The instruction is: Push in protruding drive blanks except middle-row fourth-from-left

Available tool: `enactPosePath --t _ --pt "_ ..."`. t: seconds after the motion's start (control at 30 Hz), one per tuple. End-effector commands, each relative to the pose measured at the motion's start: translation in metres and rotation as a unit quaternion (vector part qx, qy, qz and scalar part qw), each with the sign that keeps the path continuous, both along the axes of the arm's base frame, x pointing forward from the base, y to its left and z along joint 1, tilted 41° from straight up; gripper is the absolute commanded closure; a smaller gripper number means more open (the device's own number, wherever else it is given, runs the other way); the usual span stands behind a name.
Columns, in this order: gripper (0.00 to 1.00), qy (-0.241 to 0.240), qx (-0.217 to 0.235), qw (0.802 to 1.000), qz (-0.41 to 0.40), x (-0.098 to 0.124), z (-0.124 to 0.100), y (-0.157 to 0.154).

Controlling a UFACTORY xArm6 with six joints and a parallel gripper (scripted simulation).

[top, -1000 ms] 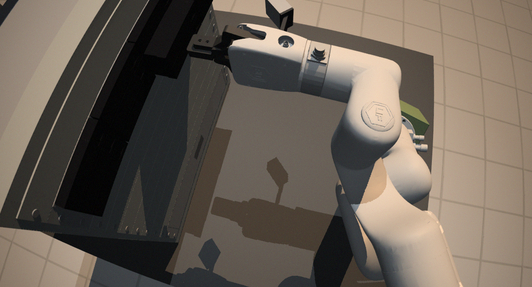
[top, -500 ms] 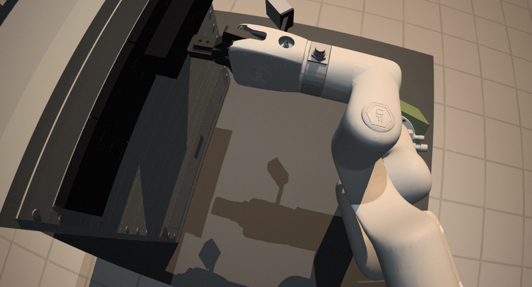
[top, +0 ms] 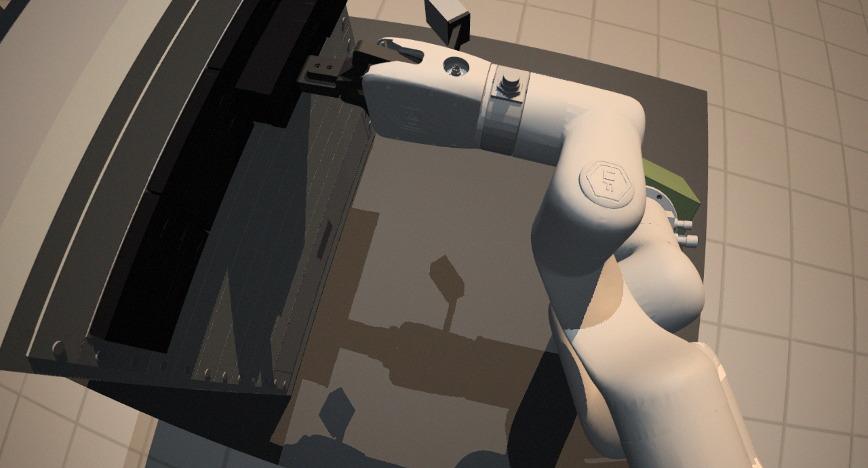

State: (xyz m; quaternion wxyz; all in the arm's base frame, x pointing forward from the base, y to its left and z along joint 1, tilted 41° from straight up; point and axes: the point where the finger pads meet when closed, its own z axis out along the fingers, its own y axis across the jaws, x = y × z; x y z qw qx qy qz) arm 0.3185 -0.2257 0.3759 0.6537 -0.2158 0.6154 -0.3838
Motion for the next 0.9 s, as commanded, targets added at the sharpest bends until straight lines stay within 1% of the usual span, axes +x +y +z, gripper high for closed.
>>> enactPosePath --t 0.0,0.13,0.33,0.73,0.87 --pt "1.0 -0.001 -0.001 1.0 0.0 0.001 0.001 -0.001" --pt "1.0 -0.001 -0.001 1.0 0.0 0.002 0.002 -0.001" --pt "1.0 -0.001 -0.001 1.0 0.0 0.01 0.003 -0.003" --pt "1.0 -0.001 -0.001 1.0 0.0 0.011 0.003 -0.003" --pt "1.0 -0.001 -0.001 1.0 0.0 0.016 0.004 -0.004"
